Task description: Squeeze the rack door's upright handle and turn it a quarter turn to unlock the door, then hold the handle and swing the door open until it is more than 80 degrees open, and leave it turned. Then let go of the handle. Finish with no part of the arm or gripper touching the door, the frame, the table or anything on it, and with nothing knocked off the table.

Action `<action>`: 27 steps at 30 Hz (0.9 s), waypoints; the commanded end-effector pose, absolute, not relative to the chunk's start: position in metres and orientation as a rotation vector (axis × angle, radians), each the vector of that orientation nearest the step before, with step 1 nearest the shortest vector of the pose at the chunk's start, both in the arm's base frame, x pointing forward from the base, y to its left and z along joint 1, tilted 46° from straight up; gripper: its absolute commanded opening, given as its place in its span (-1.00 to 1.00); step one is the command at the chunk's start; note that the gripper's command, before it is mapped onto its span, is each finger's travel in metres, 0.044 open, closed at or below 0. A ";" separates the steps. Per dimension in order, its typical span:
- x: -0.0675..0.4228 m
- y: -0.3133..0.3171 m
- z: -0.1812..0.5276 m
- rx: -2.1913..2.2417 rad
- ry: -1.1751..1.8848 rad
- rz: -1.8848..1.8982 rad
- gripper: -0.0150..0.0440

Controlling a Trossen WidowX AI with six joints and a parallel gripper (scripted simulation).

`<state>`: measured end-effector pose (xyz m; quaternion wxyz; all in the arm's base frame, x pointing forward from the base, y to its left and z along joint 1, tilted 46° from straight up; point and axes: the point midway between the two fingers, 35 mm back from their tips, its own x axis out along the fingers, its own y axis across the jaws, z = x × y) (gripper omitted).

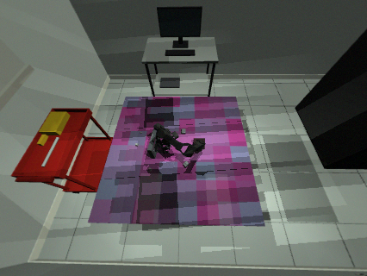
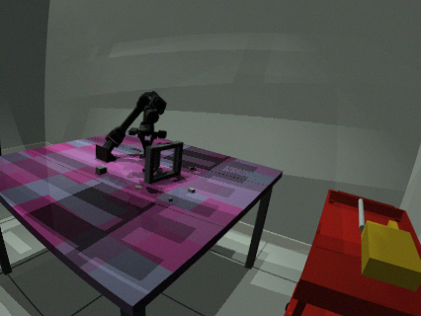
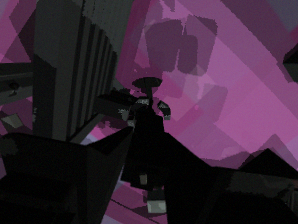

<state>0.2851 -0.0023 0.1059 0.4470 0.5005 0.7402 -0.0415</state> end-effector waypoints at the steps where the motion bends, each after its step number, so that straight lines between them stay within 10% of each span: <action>1: 0.283 -0.006 0.103 1.183 1.808 -0.031 -0.44; 27: 0.261 -0.041 0.070 0.900 1.716 0.307 -0.44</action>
